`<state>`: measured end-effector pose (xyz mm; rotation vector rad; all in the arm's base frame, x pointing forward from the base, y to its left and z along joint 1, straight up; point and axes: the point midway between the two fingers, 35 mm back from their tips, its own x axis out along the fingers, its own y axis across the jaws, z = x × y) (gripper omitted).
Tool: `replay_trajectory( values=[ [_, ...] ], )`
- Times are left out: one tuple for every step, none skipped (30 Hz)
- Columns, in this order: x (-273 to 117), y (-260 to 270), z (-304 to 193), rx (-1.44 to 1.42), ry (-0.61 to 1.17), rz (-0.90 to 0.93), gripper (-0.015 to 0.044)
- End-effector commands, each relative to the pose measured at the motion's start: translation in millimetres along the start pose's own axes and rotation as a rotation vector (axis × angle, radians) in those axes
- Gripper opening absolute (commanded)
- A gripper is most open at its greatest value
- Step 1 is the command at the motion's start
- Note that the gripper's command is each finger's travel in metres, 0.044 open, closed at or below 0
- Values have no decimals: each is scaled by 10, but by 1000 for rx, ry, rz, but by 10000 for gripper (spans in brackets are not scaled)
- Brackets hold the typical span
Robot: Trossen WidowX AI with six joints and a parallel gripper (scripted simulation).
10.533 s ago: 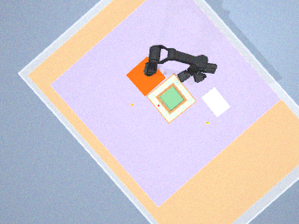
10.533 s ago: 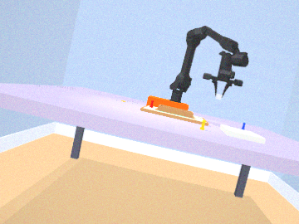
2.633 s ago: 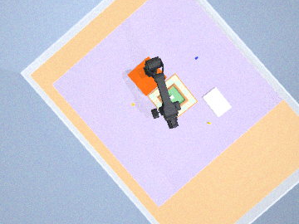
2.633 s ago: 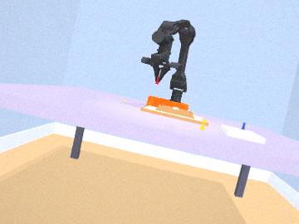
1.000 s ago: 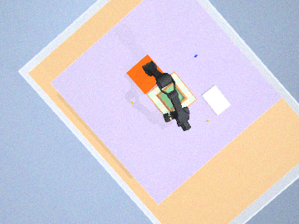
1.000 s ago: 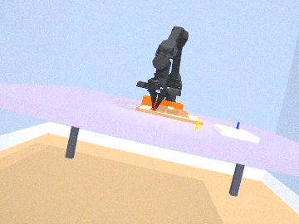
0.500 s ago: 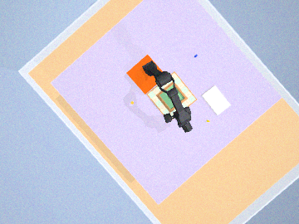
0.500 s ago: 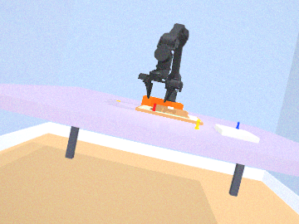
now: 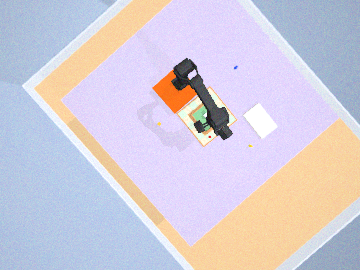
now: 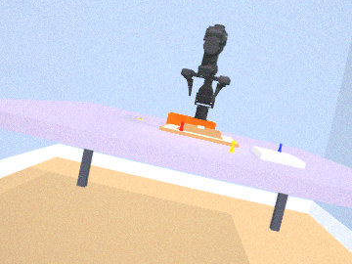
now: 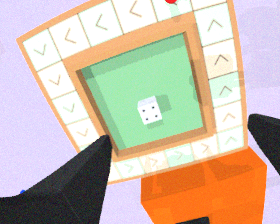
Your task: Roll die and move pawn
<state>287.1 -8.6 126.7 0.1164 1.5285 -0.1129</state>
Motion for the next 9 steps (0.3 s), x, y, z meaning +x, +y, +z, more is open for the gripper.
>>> replay_trajectory(
  values=[
    [-89, 31, -424, -71, 15, 1, 440],
    [-45, 14, -121, -20, -1, 0, 440],
    [-45, 14, -121, -20, -1, 0, 440],
    [-45, 14, -121, -20, -1, 0, 440],
    [-45, 14, -121, -20, -1, 0, 440],
    [-45, 14, -121, -20, -1, 0, 440],
    [-45, 14, -121, -20, -1, 0, 440],
    [-45, 14, -121, -20, -1, 0, 440],
    [-45, 14, -121, -20, -1, 0, 440]
  ],
)
